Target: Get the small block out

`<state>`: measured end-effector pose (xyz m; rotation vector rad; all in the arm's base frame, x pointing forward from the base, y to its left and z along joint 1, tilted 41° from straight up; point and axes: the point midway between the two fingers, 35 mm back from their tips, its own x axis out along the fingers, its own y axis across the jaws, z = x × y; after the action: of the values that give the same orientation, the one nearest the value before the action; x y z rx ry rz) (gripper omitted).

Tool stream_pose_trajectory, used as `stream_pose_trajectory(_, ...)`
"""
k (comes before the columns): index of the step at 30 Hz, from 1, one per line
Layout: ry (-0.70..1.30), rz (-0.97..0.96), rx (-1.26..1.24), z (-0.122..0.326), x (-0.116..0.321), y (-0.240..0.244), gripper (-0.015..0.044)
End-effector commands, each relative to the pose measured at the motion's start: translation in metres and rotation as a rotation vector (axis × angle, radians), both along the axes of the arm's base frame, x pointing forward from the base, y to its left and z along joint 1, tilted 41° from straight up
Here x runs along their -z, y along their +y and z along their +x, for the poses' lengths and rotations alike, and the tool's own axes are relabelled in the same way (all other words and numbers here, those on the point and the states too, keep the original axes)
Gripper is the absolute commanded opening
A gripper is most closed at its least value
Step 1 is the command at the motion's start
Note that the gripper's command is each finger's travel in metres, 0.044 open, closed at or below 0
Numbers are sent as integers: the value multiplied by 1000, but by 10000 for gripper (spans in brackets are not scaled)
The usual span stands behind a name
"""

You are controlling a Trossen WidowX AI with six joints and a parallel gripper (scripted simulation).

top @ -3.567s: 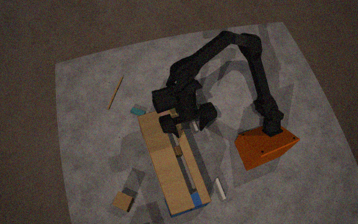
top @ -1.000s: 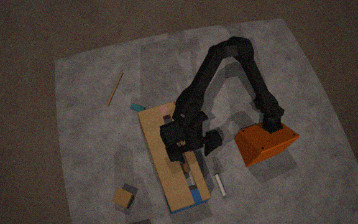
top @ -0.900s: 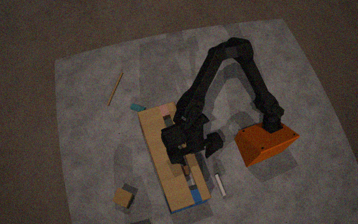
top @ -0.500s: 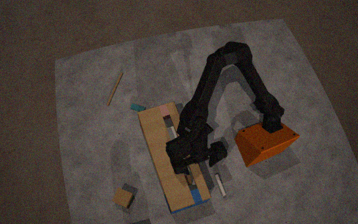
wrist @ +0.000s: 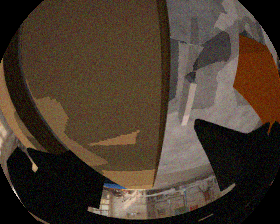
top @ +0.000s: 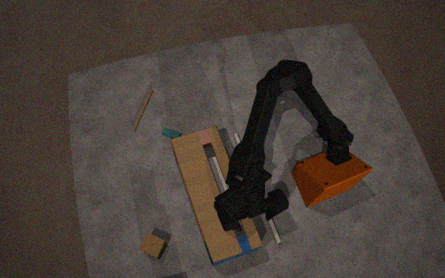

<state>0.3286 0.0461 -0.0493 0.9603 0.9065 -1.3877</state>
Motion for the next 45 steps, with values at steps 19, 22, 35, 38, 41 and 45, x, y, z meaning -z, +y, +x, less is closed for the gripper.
stream_pose_trajectory(19, 29, -19, -184, -2, -53, 56, 321)
stream_pose_trajectory(22, 137, -56, -483, -4, -49, 59, 285)
stream_pose_trajectory(35, 715, -244, -1726, -15, -38, 71, 285)
stream_pose_trajectory(38, 826, -282, -1910, -17, -36, 74, 285)
stream_pose_trajectory(41, 926, -307, -2064, -18, -34, 75, 285)
stream_pose_trajectory(45, 1068, -339, -2265, -20, -33, 77, 285)
